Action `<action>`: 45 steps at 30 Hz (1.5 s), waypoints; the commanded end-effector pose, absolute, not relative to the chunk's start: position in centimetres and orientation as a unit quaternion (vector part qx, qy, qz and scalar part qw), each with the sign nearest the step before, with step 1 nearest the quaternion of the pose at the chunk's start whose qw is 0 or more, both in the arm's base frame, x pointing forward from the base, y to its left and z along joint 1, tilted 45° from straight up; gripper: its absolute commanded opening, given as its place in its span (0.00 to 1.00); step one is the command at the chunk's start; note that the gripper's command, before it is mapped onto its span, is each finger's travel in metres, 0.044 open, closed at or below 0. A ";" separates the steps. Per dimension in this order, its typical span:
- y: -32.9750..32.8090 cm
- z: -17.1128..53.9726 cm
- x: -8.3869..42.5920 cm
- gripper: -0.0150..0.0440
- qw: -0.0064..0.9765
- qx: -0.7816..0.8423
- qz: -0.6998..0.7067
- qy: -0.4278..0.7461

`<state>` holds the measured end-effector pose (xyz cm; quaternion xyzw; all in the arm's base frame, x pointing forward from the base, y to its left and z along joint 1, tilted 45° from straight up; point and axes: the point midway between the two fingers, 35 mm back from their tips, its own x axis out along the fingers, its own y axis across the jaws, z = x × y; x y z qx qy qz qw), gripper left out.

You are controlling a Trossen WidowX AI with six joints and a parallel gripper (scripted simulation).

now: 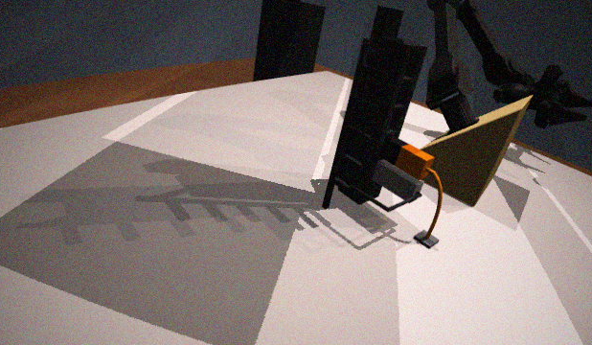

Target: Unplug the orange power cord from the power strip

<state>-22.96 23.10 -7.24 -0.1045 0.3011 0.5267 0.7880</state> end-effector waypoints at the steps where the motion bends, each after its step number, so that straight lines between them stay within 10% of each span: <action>1: 23.3 -7.2 -22.8 0.89 0.790 -0.108 0.524 0.300; 9: 28.9 -7.3 -13.3 0.53 0.835 -0.258 0.408 0.262; 29: 28.0 -4.8 11.7 0.53 0.756 -0.517 0.151 0.371; 45: 11.6 -1.4 26.3 0.53 0.486 -0.614 0.101 0.614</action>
